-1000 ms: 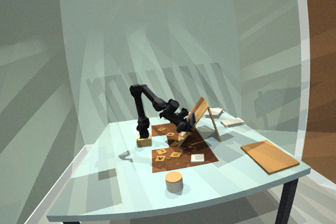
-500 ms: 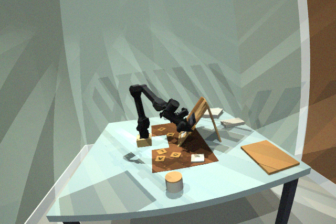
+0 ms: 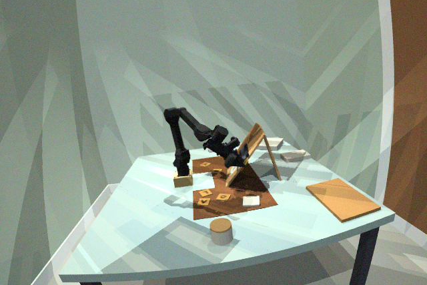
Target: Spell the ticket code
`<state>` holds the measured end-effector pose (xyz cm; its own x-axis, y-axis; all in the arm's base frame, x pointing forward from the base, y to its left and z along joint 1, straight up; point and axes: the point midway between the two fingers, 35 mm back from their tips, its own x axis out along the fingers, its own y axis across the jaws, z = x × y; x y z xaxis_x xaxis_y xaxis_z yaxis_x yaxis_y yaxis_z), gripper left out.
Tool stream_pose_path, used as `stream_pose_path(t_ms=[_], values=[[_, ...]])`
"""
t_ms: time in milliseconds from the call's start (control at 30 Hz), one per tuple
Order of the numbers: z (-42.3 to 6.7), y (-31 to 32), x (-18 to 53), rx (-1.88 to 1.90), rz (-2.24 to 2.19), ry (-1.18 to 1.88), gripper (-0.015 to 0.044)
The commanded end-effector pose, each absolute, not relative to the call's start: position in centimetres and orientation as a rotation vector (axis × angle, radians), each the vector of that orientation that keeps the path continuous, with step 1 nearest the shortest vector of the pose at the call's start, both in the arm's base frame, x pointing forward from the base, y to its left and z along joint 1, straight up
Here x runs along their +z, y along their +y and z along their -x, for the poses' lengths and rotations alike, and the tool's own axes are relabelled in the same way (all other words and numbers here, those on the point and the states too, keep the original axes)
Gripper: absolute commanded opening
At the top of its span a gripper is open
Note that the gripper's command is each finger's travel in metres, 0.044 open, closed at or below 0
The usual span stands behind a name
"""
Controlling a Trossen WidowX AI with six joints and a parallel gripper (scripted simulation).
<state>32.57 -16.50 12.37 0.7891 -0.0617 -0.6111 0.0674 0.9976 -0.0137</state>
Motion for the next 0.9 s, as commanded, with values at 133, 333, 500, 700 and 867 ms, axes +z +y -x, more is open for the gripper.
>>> stream_pose_path(t_ms=[133, 333, 500, 700, 867], values=[[-32.6, -16.0, 12.3, -0.072, -0.013, 0.658, 0.0000], [-32.6, -15.7, 12.3, -0.072, -0.013, 0.658, 0.0000], [-32.6, -15.5, 12.3, -0.072, -0.013, 0.658, 0.0000], [-32.7, -15.2, 12.3, -0.072, -0.013, 0.658, 0.0000], [-32.7, -14.9, 12.3, -0.072, -0.013, 0.658, 0.0000]])
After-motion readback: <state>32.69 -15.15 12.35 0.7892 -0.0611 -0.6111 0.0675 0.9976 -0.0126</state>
